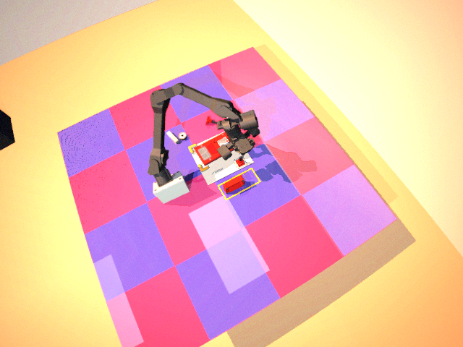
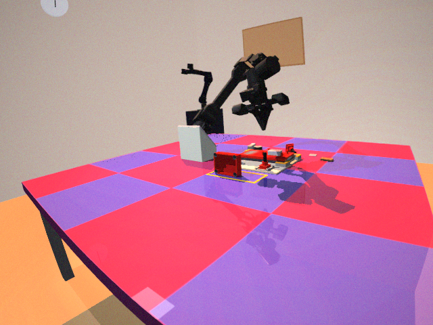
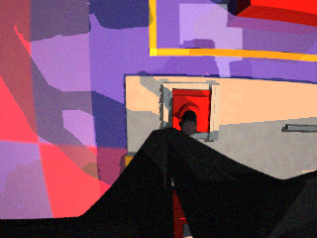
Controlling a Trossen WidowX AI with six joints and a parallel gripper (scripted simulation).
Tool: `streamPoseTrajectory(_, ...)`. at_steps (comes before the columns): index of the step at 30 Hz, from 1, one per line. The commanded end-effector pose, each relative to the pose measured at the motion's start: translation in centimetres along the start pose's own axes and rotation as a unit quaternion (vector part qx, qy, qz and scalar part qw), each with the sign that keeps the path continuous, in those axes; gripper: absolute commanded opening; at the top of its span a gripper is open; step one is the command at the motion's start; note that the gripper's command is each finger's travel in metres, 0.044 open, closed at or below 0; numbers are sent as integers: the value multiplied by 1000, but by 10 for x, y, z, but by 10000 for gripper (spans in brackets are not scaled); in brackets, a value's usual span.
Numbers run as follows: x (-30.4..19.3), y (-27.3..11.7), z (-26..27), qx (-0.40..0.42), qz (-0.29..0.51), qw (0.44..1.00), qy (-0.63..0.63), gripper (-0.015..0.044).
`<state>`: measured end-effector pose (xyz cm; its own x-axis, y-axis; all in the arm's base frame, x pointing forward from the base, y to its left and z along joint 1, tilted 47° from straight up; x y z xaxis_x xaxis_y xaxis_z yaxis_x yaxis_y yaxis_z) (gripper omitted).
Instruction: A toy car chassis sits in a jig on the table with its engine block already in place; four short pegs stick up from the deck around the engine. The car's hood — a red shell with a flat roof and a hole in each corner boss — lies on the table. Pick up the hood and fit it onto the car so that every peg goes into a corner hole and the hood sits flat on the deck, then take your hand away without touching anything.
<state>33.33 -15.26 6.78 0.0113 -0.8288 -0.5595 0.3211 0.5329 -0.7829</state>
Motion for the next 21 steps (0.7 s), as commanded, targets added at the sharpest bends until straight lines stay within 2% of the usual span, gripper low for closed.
streamPoseTrajectory(1,29,22,-58,-94,11,861,499,0)
streamPoseTrajectory(11,38,29,-89,-146,-11,651,745,0)
streamPoseTrajectory(21,38,29,-90,-147,-12,647,749,0)
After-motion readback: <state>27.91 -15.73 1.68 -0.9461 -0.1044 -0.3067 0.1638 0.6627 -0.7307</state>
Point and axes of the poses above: the point midway between the two fingers, 35 mm back from their tips, its own y axis out along the fingers, its own z axis across the jaws, x = y × z, the point moved 5 cm from there along -y, back along the fingers, and after that the axes turned 1 degree about y, right-handed, at the moved point
